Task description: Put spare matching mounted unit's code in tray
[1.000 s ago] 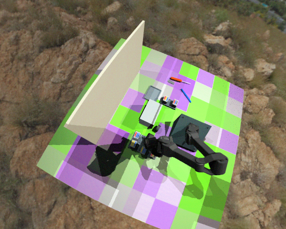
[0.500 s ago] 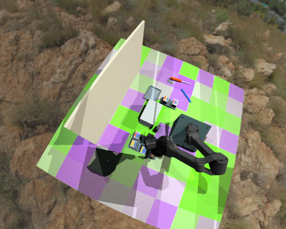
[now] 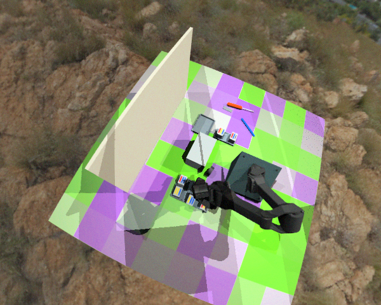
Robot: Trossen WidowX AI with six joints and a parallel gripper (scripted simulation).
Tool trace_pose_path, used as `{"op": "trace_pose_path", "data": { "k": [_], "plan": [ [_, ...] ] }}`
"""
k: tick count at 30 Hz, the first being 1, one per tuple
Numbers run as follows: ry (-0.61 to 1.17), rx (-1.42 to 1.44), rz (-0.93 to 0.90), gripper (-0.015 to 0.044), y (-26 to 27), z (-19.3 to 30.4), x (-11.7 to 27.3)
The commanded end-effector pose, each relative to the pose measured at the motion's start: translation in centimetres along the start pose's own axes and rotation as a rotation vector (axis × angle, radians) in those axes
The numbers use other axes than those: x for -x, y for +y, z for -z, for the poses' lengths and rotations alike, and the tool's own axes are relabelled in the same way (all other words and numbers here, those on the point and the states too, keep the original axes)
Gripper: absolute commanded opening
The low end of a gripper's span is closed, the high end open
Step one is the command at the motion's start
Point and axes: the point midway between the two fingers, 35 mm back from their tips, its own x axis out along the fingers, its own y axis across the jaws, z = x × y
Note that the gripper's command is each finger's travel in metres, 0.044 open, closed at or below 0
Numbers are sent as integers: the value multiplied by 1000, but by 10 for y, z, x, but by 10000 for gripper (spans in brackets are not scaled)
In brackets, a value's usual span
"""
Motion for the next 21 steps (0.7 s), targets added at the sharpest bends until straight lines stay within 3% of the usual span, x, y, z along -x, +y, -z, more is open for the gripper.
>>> {"op": "trace_pose_path", "data": {
  "k": [1,3,11,15,21],
  "plan": [
    [0,0,0,221,0,0,0],
    [0,0,0,169,0,0,0],
    [0,0,0,115,0,0,0],
    [0,0,0,10,0,0,0],
    [0,0,0,0,0,0,0]
  ]
}}
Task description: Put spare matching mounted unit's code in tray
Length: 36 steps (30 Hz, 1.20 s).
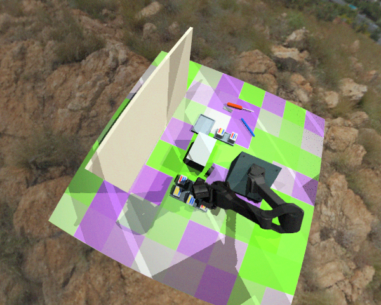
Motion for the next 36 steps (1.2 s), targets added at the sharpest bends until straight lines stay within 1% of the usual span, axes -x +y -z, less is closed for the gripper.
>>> {"op": "trace_pose_path", "data": {
  "k": [1,5,21,29,36],
  "plan": [
    [0,0,0,0,0,0,0],
    [4,1,1,0,-2,1,6],
    [12,-3,2,0,-2,1,76],
    [19,-10,-2,0,-2,3,77],
    [26,-8,-1,0,-4,2,105]
  ]
}}
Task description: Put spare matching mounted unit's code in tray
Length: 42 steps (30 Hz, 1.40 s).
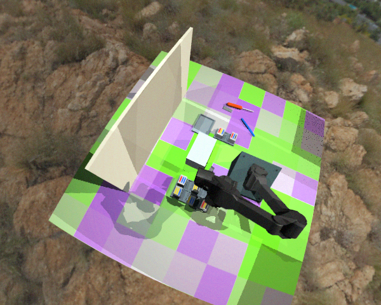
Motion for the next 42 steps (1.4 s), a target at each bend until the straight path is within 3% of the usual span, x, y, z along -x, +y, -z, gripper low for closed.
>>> {"op": "trace_pose_path", "data": {
  "k": [1,15,42],
  "plan": [
    [2,-2,-2,0,-2,0,16],
    [3,12,-1,0,-3,-2,60],
    [47,15,8,0,-102,58,89]
  ]
}}
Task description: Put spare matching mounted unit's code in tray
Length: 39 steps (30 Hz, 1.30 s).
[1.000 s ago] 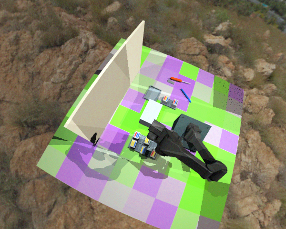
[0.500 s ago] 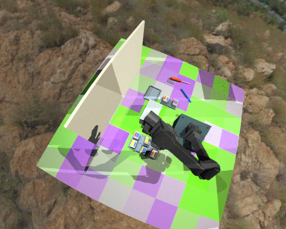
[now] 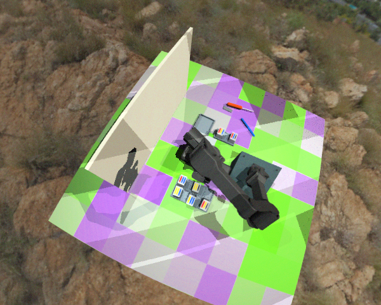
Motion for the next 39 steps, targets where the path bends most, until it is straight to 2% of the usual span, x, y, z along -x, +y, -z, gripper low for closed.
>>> {"op": "trace_pose_path", "data": {
  "k": [1,20,39],
  "plan": [
    [6,-5,-4,0,-14,15,1],
    [7,-21,-4,0,-69,91,5],
    [5,-27,10,0,-100,192,-6]
  ]
}}
